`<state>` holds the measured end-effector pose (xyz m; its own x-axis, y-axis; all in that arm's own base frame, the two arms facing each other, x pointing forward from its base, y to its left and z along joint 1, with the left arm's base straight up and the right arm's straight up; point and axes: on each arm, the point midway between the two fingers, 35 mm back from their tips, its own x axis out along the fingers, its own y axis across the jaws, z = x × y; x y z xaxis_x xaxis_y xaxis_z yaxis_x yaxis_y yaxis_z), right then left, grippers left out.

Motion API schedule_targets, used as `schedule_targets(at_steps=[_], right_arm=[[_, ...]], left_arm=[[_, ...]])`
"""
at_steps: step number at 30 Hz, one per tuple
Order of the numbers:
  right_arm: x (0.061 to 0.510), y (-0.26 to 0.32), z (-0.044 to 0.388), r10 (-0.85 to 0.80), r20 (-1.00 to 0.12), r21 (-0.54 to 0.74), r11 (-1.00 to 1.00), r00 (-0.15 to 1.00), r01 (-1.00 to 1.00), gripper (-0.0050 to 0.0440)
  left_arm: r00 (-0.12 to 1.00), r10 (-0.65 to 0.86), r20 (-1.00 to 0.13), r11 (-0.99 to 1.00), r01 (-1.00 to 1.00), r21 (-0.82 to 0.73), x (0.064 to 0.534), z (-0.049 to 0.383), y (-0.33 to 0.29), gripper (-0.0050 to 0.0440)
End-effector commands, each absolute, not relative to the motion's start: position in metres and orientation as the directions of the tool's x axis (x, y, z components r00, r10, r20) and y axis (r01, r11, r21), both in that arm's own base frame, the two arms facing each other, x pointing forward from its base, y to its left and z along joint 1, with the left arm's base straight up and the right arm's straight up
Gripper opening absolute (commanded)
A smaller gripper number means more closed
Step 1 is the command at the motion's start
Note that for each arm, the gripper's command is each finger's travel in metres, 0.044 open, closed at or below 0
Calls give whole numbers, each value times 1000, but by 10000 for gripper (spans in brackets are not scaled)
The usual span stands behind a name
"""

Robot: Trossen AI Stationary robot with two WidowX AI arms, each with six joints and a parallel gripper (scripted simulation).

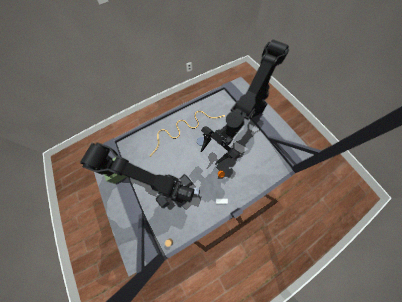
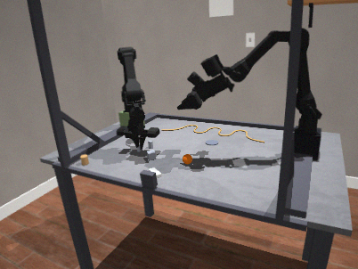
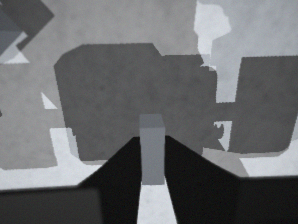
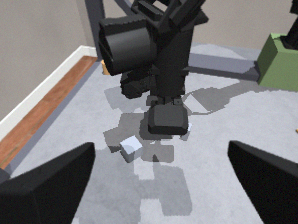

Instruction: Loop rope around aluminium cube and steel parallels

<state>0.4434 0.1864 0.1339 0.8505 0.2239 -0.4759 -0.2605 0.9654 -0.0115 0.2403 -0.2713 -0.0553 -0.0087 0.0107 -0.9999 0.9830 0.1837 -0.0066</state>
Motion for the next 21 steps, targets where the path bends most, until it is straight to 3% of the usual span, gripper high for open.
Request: schedule_targets(at_steps=[1, 12, 18, 21], right_arm=[[446, 186, 150, 229, -444, -3, 966, 866, -257, 400], [446, 186, 150, 229, -444, -3, 966, 866, -257, 400], [446, 186, 150, 229, -444, -3, 966, 866, -257, 400], [446, 186, 150, 229, -444, -3, 966, 866, -257, 400]], left_arm=[[4, -5, -1000, 178, 984, 3, 242, -54, -274, 19], [19, -22, -1000, 179, 984, 15, 245, -47, -279, 19], [31, -36, -999, 178, 984, 24, 248, -37, -281, 161], [35, -40, -999, 179, 984, 27, 249, -16, -282, 161]])
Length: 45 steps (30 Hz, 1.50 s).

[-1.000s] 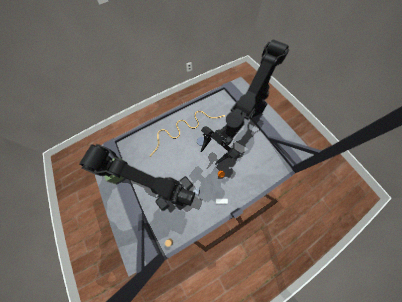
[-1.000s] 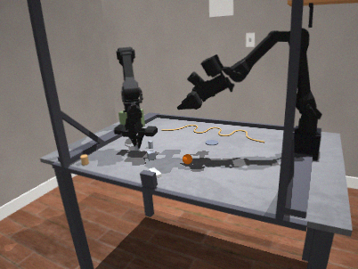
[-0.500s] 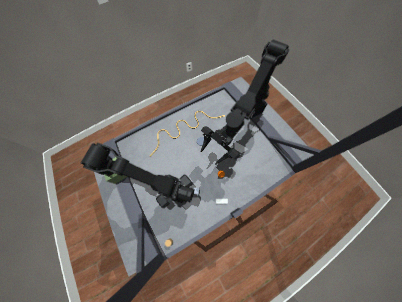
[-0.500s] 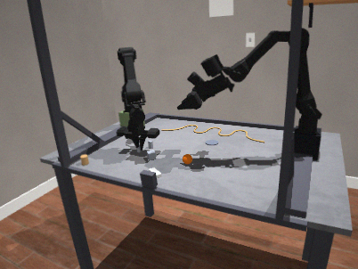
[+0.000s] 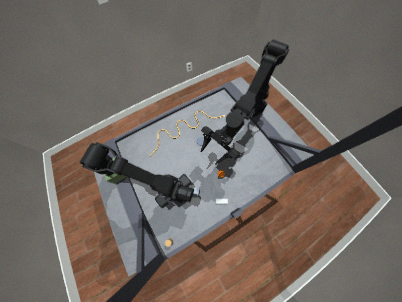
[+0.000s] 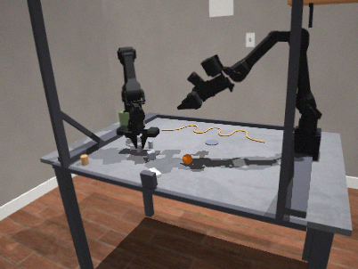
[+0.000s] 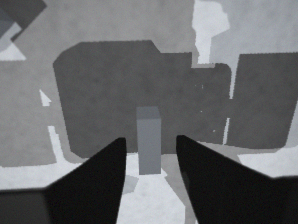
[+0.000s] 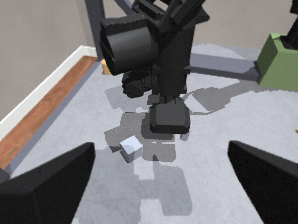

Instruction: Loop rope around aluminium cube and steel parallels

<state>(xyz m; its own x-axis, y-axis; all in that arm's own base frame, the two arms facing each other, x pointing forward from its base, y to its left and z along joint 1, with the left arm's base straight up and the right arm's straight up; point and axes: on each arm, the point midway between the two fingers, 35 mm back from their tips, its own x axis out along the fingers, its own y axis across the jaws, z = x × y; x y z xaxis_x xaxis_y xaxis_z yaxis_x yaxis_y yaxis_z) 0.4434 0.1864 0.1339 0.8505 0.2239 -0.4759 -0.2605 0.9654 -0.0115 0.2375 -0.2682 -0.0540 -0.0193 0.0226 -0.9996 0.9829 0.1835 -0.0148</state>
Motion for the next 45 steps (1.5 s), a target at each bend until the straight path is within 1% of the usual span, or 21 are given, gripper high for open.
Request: schedule_targets(at_steps=[1, 5, 7, 10, 11, 15, 18, 20, 22, 24, 29, 34, 39, 45], right_arm=[[446, 186, 150, 229, -444, -3, 966, 866, -257, 400], [446, 186, 150, 229, -444, -3, 966, 866, -257, 400], [446, 186, 150, 229, -444, -3, 966, 866, -257, 400], [442, 185, 152, 230, -442, -2, 966, 867, -258, 400], [440, 183, 152, 234, -444, -3, 965, 865, -263, 400], [424, 175, 158, 255, -442, -4, 958, 860, -287, 400], [399, 164, 163, 287, -437, -3, 947, 852, -320, 400], [384, 157, 165, 306, -434, -2, 940, 847, -341, 400], [371, 152, 166, 322, -431, -2, 934, 843, -358, 400], [371, 152, 166, 322, -431, -2, 934, 843, -358, 400], [347, 143, 165, 352, -425, -3, 921, 834, -390, 400], [332, 138, 163, 370, -421, -3, 912, 828, -409, 400], [330, 138, 161, 373, -425, -1, 911, 825, -412, 400], [332, 139, 167, 373, -412, -2, 912, 832, -410, 400]], left_arm=[[35, -40, -999, 179, 984, 27, 248, -8, -282, 161], [35, -40, -999, 179, 984, 27, 248, 18, -281, 161], [35, -40, -999, 179, 984, 27, 248, 18, -281, 161], [33, -20, -999, 178, 984, 29, 252, 8, -280, 233], [51, -24, -998, 177, 983, 46, 257, 7, -283, 250], [138, -35, -990, 109, 985, 134, 281, 8, -291, 250], [201, -41, -979, 4, 980, 201, 303, 8, -299, 250], [213, -40, -976, -80, 973, 215, 313, 8, -303, 250], [208, -31, -978, -162, 964, 210, 319, 6, -304, 250], [208, -31, -978, -162, 964, 210, 319, 6, -304, 250], [162, 0, -987, -351, 924, 152, 328, 1, -306, 250], [102, 18, -995, -523, 849, 78, 335, -4, -309, 250], [53, -5, -999, -613, 789, 45, 338, -7, -317, 250], [28, -21, -999, -648, 761, 34, 338, -10, -321, 250]])
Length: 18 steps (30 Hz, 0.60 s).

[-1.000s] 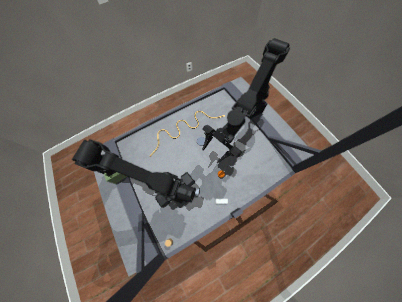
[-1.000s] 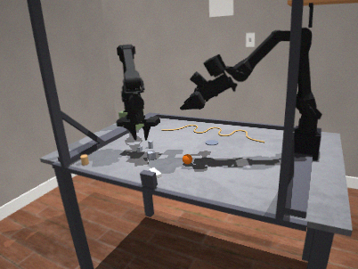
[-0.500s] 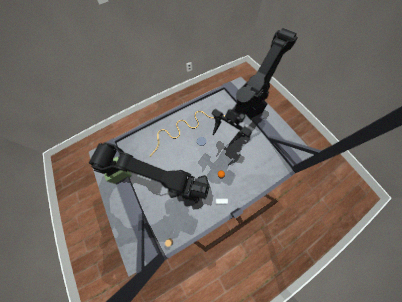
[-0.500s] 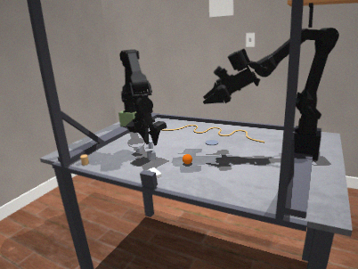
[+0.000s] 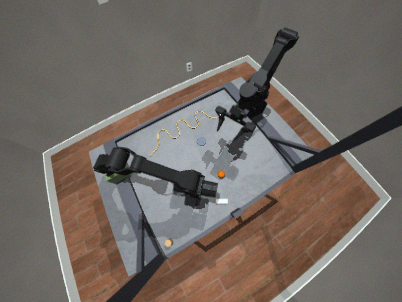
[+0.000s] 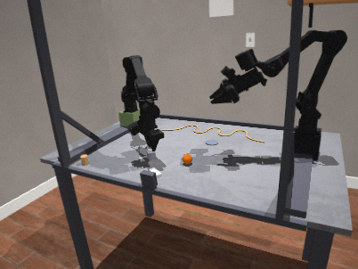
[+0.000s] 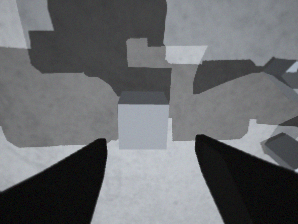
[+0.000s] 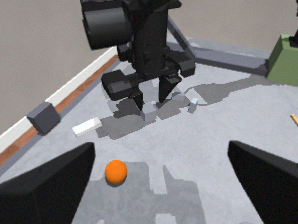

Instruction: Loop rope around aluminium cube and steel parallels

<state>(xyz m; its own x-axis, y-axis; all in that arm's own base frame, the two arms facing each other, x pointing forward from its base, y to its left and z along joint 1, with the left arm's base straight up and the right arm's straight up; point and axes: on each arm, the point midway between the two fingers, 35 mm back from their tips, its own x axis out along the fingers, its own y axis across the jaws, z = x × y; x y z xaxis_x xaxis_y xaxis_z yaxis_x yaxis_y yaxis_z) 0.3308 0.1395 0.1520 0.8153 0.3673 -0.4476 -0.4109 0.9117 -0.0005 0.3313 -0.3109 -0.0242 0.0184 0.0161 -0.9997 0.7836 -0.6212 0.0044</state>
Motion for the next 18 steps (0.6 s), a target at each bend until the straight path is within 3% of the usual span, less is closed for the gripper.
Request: schedule_targets(at_steps=[1, 11, 18], right_arm=[[333, 139, 166, 373, -413, -2, 912, 831, -410, 400], [333, 140, 164, 371, -419, -1, 912, 828, -410, 400], [333, 140, 164, 371, -419, -1, 912, 828, -410, 400]], left_arm=[[22, -24, -999, -654, 756, 32, 338, -12, -322, 250], [8, -10, -1000, -655, 755, 13, 334, -44, -318, 197], [34, -34, -999, -655, 754, 48, 340, -36, -325, 175]])
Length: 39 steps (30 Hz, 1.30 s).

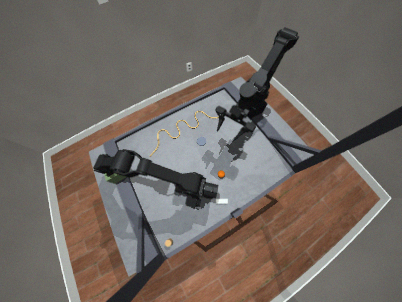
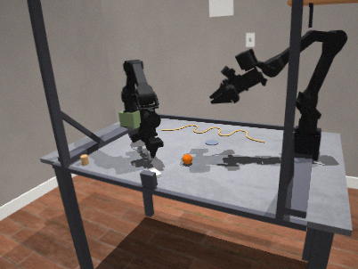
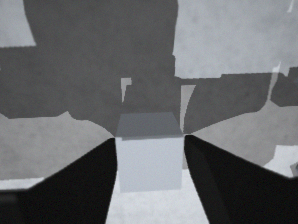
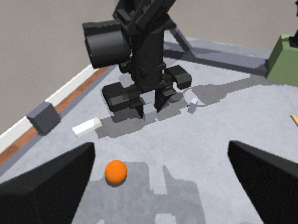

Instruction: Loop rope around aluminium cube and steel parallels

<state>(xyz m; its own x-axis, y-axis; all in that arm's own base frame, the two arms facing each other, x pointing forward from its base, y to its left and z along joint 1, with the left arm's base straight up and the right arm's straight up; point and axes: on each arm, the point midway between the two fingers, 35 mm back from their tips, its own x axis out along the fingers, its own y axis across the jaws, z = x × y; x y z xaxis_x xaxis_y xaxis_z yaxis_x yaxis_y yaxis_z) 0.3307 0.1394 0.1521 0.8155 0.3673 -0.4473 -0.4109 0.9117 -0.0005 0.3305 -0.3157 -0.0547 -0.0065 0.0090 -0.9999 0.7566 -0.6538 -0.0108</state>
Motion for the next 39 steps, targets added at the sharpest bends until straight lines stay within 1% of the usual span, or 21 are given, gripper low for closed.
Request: schedule_targets(at_steps=[1, 10, 12, 14, 16, 21, 30, 39], right_arm=[[333, 140, 164, 371, -419, -1, 912, 828, -410, 400], [333, 140, 164, 371, -419, -1, 912, 828, -410, 400], [333, 140, 164, 371, -419, -1, 912, 828, -410, 400], [333, 140, 164, 371, -419, -1, 912, 828, -410, 400], [333, 140, 164, 371, -419, -1, 912, 828, -410, 400], [333, 140, 164, 371, -419, -1, 912, 828, -410, 400], [334, 138, 168, 360, -408, 2, 919, 839, -393, 400], [341, 127, 173, 288, -384, 7, 951, 877, -309, 400]], left_arm=[[28, -29, -999, -655, 755, 40, 338, -37, -323, 169], [35, -33, -999, -655, 754, 48, 337, -32, -322, 109], [35, -33, -999, -655, 754, 48, 337, -32, -322, 109], [42, -40, -998, -654, 754, 57, 339, -25, -323, 61], [49, -46, -998, -654, 754, 67, 341, -15, -325, 109], [49, -47, -998, -654, 754, 67, 339, 19, -324, 110], [35, -33, -999, -655, 754, 48, 332, 12, -309, 110], [34, -29, -999, -656, 754, 45, 318, 11, -276, 110]])
